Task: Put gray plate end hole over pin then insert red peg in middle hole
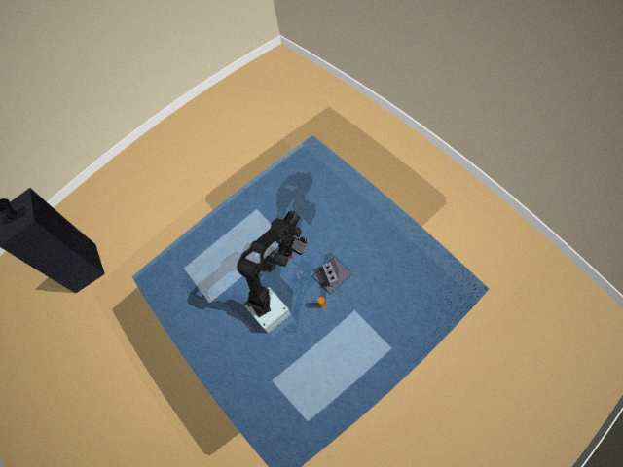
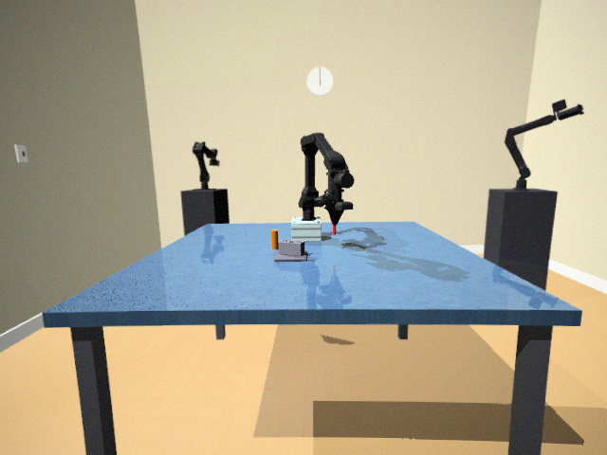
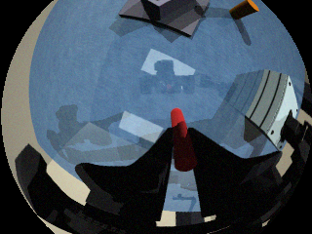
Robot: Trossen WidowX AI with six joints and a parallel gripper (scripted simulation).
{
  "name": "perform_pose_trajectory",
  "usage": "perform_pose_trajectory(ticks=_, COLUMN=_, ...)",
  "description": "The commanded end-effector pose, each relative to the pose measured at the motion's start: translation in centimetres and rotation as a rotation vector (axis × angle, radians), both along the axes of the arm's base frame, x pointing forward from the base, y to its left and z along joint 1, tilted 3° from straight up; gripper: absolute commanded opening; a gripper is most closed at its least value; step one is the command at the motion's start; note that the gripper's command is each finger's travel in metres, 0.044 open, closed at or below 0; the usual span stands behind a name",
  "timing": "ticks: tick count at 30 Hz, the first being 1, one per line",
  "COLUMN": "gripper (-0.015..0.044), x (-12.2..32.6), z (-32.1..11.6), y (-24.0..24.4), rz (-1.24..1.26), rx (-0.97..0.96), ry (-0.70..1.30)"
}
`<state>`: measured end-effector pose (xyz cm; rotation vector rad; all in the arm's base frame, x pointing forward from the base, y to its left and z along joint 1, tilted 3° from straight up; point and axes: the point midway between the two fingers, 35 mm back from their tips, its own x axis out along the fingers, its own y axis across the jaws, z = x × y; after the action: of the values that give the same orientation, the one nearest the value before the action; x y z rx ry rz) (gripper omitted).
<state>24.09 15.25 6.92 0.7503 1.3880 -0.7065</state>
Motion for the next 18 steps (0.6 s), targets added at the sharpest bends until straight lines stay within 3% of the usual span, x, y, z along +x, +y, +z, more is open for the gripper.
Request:
perform_pose_trajectory(ticks=1, gripper=0.0, x=1.2, z=0.3, y=-0.7, rz=0.003, rx=0.006, ry=-0.006)
perform_pose_trajectory(ticks=18, gripper=0.0, x=4.4, z=0.6, y=-4.3, rz=-0.006, rx=0.001, ry=-0.007)
